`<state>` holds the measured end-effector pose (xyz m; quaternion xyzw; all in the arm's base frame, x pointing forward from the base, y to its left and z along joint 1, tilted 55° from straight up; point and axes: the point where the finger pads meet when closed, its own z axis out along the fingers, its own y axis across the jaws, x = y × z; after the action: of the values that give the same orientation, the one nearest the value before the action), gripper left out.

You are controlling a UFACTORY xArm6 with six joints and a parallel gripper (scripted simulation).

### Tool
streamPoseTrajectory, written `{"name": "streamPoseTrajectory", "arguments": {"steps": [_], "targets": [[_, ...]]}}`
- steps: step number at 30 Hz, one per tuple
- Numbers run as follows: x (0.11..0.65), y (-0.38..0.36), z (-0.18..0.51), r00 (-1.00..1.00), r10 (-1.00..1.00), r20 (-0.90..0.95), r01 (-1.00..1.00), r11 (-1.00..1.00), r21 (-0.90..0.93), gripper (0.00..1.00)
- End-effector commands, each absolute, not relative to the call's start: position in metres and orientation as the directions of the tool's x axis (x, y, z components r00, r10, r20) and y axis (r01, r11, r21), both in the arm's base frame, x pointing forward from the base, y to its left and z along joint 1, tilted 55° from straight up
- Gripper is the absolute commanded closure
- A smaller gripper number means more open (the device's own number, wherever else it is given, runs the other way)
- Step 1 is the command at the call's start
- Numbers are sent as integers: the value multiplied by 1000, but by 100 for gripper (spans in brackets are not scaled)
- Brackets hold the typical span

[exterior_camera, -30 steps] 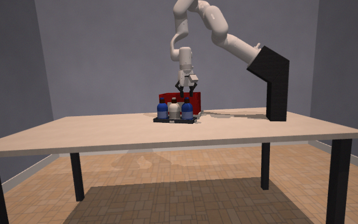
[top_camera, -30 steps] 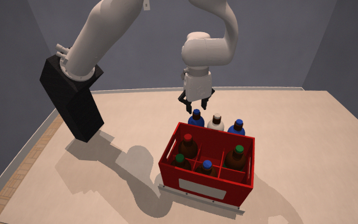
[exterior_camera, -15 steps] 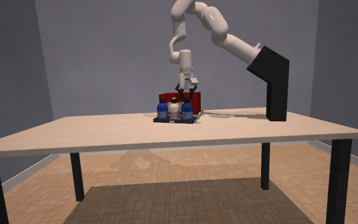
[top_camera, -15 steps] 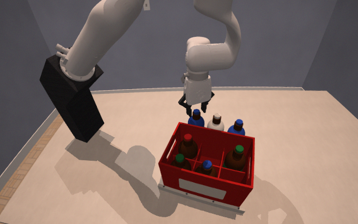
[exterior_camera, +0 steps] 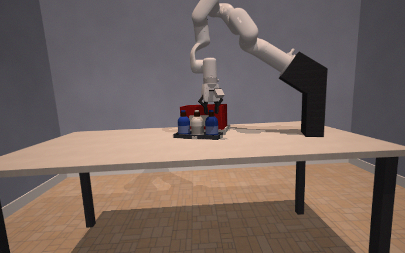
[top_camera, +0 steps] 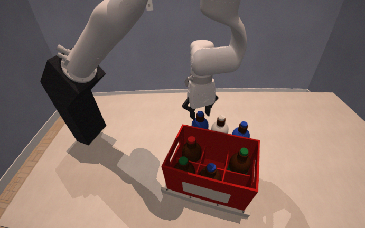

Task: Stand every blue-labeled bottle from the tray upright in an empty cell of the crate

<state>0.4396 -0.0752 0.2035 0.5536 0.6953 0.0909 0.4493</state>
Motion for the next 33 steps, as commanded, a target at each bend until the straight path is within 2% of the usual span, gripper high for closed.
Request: {"name": "streamPoseTrajectory", "arguments": {"steps": [1, 13, 14, 33], "targets": [[440, -75, 204, 17, 851, -524, 687, 371, 625, 35], [440, -75, 204, 17, 851, -524, 687, 371, 625, 35], [440, -75, 204, 17, 851, -524, 687, 371, 625, 100], [440, -75, 204, 17, 851, -524, 687, 371, 625, 100]]}}
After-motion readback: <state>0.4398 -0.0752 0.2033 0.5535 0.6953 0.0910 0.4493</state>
